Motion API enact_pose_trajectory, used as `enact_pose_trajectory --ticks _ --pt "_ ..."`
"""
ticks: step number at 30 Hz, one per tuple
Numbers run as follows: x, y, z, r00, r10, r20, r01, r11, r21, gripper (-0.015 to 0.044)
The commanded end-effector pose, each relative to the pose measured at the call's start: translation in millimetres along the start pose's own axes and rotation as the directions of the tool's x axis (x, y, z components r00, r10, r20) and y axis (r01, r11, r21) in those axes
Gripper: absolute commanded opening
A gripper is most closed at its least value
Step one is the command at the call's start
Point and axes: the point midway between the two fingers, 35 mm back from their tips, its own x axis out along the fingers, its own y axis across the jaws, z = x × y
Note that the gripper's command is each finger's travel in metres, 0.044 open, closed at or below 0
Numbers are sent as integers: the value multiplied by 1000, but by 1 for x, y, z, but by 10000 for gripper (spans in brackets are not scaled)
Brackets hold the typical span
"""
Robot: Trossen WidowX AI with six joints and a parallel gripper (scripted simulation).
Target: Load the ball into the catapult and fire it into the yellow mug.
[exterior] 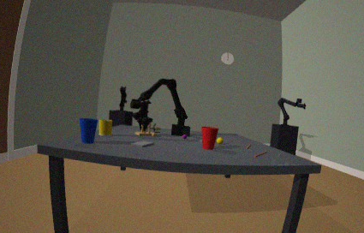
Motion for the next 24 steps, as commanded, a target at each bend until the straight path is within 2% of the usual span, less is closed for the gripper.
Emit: enact_pose_trajectory --ticks 1,2,8,10,12,14,24 --pt "0 0 0 1000 0 0 0 1000 0 177" --pt "0 0 0 1000 0 0 0 1000 0 151" --pt "0 0 0 1000 0 0 0 1000 0 111" --pt "-11 0 1 1000 0 0 0 1000 0 59" --pt "-39 0 1 1000 0 0 0 1000 0 6" --pt "-50 0 0 1000 0 0 0 1000 1 0" --pt "-41 0 2 1000 -1 -1 1 1000 1 0"
